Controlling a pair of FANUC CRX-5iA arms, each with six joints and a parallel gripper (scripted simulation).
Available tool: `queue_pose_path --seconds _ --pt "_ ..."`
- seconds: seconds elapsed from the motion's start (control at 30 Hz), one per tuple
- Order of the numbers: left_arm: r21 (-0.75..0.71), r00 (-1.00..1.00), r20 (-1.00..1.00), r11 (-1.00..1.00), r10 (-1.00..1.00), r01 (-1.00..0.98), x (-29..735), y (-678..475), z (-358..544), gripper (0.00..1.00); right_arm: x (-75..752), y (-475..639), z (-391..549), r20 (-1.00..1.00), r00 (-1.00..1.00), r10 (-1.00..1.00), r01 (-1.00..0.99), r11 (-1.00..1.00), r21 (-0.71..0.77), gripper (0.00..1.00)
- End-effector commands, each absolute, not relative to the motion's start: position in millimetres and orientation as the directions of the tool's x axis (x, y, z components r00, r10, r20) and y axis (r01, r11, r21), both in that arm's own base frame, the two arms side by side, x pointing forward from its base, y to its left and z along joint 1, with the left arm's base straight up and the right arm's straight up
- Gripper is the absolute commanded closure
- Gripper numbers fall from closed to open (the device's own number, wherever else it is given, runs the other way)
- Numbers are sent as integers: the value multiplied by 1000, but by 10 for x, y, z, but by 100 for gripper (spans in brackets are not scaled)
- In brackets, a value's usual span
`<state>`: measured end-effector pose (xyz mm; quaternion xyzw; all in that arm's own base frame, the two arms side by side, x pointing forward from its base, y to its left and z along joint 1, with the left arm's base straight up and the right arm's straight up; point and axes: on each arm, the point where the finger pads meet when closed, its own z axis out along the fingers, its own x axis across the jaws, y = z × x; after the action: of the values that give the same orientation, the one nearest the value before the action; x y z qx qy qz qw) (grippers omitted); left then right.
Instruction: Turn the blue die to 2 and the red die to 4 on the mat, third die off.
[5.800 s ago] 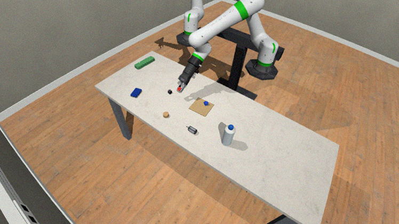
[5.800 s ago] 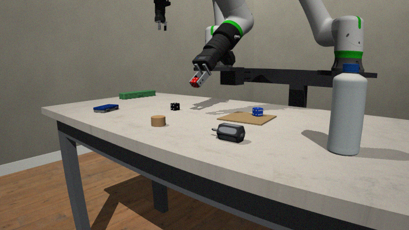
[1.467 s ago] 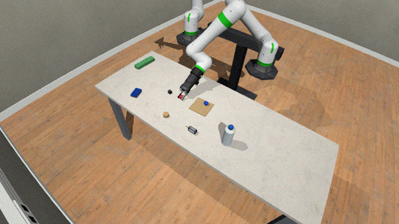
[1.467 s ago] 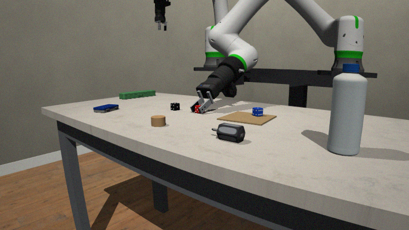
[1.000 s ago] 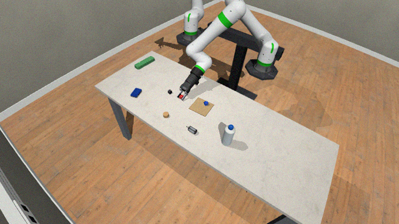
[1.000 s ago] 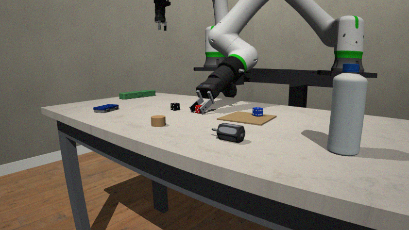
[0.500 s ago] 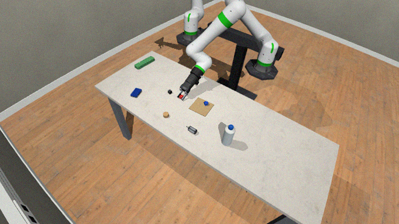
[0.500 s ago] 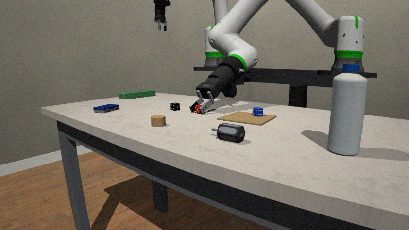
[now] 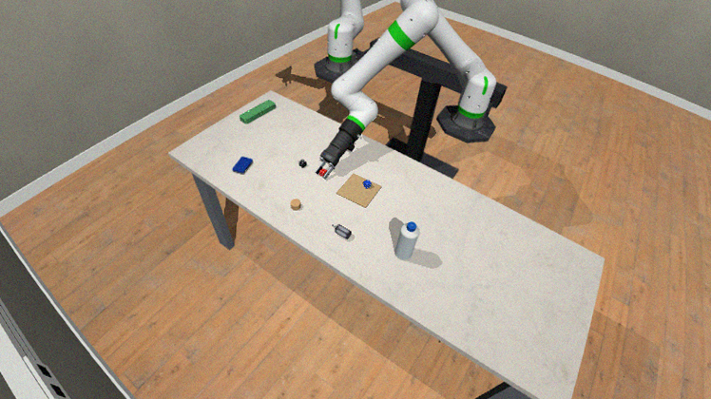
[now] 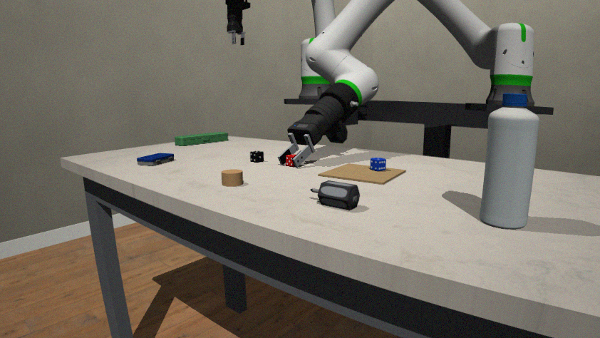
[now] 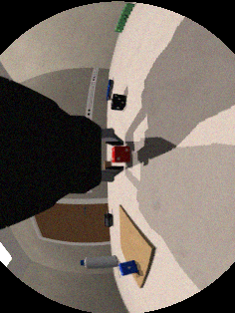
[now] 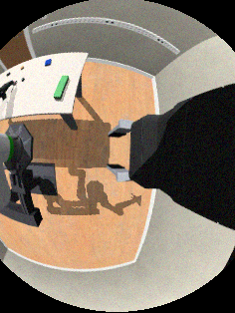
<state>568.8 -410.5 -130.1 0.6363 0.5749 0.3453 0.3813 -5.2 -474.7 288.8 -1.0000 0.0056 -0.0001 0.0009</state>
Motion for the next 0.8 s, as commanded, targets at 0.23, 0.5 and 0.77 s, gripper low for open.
queue_pose_path --seconds 0.23,0.5,0.77 --pt "883 101 0 -47 995 467 5677 -4108 -1282 21 -53 -4750 2897 0 1000 -11 -11 -1000 0 0" --pt "883 101 0 -47 995 467 5473 -4088 -1173 21 -53 -4750 2897 0 1000 -11 -11 -1000 0 0" --pt "883 101 0 -47 995 467 5299 -4070 -1080 21 -53 -4750 2897 0 1000 -11 -11 -1000 0 0"
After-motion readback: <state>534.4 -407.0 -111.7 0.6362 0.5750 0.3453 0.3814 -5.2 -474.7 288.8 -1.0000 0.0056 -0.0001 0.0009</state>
